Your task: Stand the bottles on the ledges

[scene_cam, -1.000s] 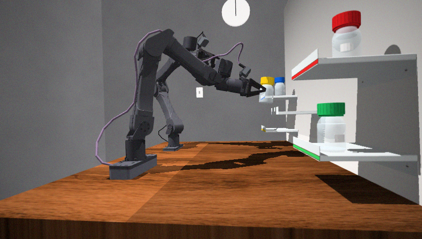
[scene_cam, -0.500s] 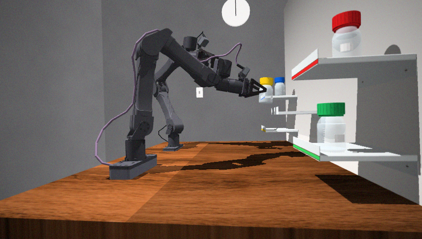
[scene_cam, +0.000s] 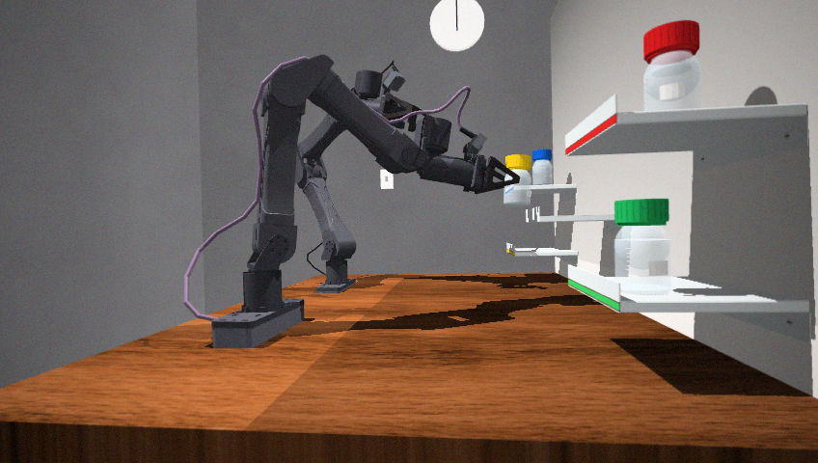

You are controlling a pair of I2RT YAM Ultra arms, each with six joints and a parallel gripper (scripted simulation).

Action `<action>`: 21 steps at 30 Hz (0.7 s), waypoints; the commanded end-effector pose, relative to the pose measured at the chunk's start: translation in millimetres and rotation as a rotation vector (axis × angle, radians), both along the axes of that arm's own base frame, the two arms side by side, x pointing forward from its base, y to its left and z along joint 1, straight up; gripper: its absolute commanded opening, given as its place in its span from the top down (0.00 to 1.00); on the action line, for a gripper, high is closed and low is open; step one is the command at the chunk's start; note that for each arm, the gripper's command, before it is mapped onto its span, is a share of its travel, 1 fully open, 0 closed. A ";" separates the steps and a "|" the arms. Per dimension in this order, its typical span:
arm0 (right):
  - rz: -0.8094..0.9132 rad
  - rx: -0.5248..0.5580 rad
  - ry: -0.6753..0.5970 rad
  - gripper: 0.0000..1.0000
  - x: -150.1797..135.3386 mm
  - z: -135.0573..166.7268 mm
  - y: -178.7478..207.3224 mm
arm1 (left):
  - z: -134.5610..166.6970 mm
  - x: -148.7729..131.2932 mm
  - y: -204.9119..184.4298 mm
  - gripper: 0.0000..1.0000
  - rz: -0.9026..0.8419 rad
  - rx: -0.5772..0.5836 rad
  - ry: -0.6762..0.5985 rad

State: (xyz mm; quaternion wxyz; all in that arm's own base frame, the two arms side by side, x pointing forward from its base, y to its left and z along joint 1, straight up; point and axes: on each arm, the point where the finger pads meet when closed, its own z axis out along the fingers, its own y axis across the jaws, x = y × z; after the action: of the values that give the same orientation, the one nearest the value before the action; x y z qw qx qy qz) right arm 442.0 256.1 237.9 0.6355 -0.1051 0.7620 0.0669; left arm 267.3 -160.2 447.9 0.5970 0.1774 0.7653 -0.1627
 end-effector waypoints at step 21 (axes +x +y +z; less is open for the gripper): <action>0.023 0.064 -0.091 0.50 7.1 57.2 6.1 | 4.3 -4.2 6.4 0.00 0.006 -0.006 -0.006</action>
State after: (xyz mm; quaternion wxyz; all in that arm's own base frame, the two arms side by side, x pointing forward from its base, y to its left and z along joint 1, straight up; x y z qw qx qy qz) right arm 440.8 257.6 259.5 0.6421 -0.1069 0.7555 0.0741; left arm 267.3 -160.2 447.9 0.5970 0.1774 0.7653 -0.1627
